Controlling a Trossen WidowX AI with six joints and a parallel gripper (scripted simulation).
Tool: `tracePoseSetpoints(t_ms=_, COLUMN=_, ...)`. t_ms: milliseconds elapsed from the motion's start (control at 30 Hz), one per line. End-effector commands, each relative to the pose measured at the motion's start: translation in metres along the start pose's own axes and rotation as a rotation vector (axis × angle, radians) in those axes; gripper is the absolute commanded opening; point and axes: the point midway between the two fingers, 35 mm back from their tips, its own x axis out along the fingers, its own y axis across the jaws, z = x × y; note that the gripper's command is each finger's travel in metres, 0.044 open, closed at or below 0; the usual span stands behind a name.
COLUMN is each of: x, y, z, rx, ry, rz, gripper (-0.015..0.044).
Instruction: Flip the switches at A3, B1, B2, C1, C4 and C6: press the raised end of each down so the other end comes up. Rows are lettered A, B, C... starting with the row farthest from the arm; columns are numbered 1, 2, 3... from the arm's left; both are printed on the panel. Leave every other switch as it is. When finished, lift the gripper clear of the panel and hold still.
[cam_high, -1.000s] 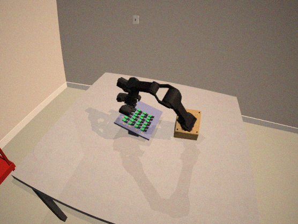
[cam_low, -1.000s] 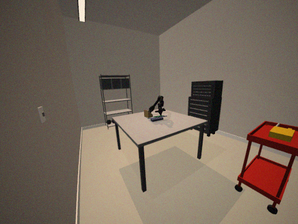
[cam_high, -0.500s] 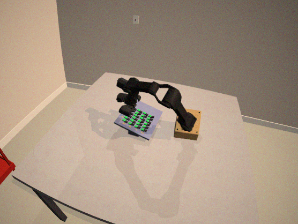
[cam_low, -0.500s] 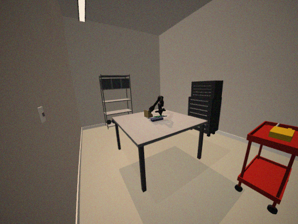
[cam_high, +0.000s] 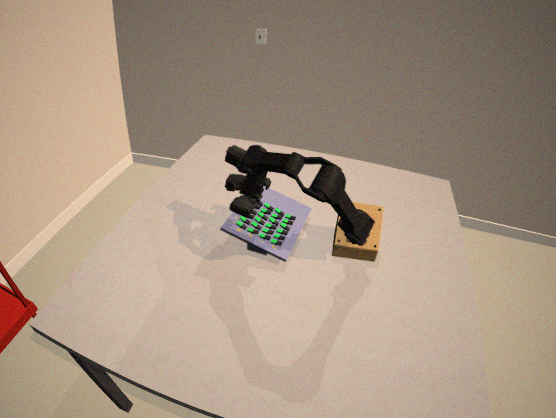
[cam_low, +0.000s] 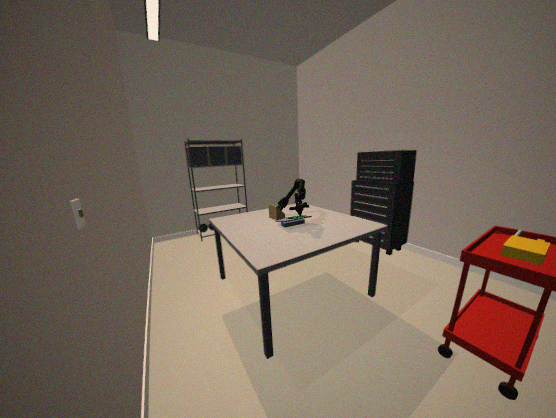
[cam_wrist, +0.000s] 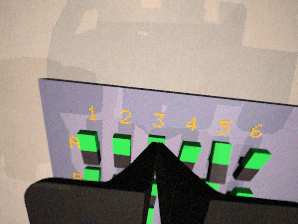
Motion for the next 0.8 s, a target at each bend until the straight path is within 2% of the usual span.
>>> tracePoseSetpoints(t_ms=0, x=0.001, y=0.000, z=0.000, rx=0.005, ry=-0.001, rz=0.003, gripper=0.0000)
tracePoseSetpoints(t_ms=200, x=-0.064, y=-0.001, z=-0.003, rx=0.006, ry=-0.025, rz=0.000, gripper=0.0000)
tracePoseSetpoints(t_ms=367, x=-0.064, y=0.001, z=-0.004, rx=0.007, ry=-0.025, rz=0.000, gripper=0.0000)
tracePoseSetpoints(t_ms=600, x=-0.063, y=0.049, z=-0.055, rx=0.009, ry=-0.022, rz=0.003, gripper=0.0000)
tracePoseSetpoints(t_ms=767, x=-0.062, y=0.053, z=-0.061, rx=0.010, ry=-0.022, rz=0.003, gripper=0.0000)
